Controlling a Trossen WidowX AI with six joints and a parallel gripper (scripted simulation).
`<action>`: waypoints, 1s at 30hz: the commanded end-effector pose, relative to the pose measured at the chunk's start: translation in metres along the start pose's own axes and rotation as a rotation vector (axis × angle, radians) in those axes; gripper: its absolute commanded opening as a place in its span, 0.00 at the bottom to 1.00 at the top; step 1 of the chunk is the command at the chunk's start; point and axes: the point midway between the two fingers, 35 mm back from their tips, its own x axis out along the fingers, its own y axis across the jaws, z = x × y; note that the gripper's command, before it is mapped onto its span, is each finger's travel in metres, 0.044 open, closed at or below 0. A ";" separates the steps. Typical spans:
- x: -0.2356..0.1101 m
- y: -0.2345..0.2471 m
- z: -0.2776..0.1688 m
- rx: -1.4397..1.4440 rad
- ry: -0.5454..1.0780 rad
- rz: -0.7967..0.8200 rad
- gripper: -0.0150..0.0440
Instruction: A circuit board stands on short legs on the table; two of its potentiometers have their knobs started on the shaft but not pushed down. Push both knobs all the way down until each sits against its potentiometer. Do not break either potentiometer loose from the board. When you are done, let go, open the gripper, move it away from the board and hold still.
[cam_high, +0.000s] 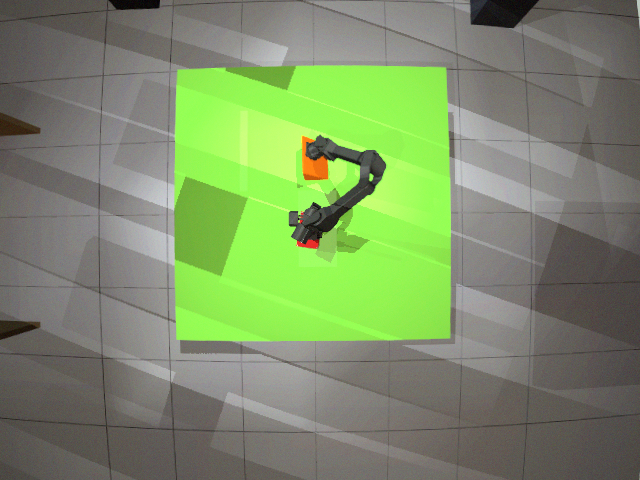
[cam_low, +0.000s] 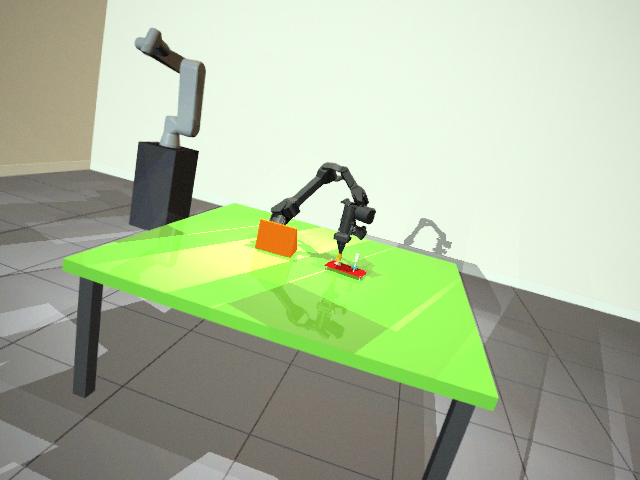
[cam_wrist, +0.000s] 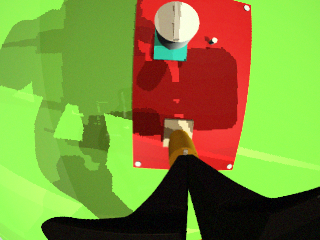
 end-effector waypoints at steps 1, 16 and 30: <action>0.006 0.002 0.001 -0.011 0.006 0.002 0.25; 0.006 0.002 0.001 -0.011 0.006 0.002 0.25; 0.004 0.002 0.001 -0.011 0.006 0.002 0.25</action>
